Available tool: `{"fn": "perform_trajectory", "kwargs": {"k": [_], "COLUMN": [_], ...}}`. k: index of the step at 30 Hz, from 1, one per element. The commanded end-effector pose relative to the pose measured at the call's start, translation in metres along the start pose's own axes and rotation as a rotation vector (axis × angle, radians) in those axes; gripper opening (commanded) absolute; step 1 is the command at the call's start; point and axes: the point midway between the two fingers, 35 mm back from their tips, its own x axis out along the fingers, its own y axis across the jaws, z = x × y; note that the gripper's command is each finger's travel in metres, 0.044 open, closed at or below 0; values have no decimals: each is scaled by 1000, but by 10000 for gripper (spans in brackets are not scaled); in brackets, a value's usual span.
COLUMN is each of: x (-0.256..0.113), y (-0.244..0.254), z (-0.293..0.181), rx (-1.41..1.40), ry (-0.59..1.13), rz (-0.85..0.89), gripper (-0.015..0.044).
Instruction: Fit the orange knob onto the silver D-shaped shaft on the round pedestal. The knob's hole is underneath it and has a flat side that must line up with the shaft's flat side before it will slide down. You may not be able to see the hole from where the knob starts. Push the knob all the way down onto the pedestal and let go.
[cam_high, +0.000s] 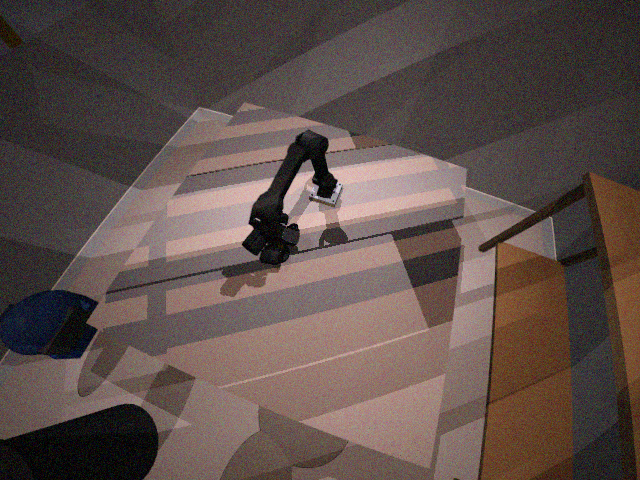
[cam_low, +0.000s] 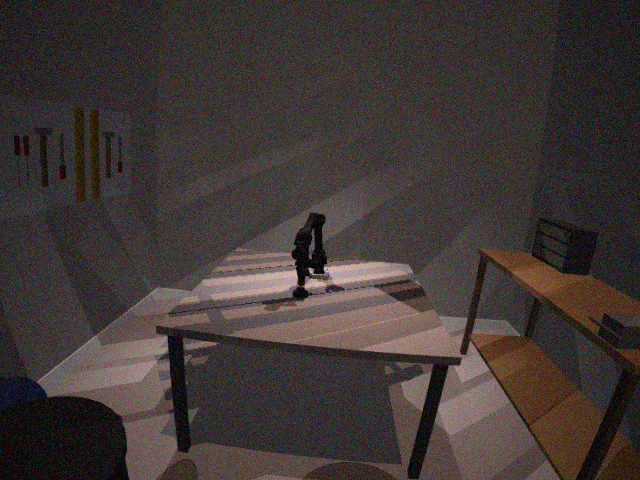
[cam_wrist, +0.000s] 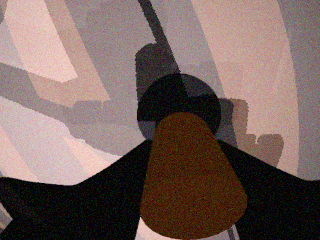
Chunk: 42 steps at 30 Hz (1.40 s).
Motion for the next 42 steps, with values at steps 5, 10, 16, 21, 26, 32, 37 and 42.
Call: {"fn": "perform_trajectory", "kwargs": {"k": [5,10,16,21,26,32,37,42], "x": [1,1,1,4,4,2,-1,-1], "y": [-3,-3,-1,-1,-1,-1,-2,-3], "z": [-2,-1,0,-1,-1,-1,-1,-1], "rx": [-154,-154,-154,-154,-154,-154,-163,-323], "ry": [2,2,2,2,2,2,2,2], "rz": [-2,-2,-2,-2,-2,-2,-2,-2], "gripper": [0,0,0,0,0,0,0,0]}}
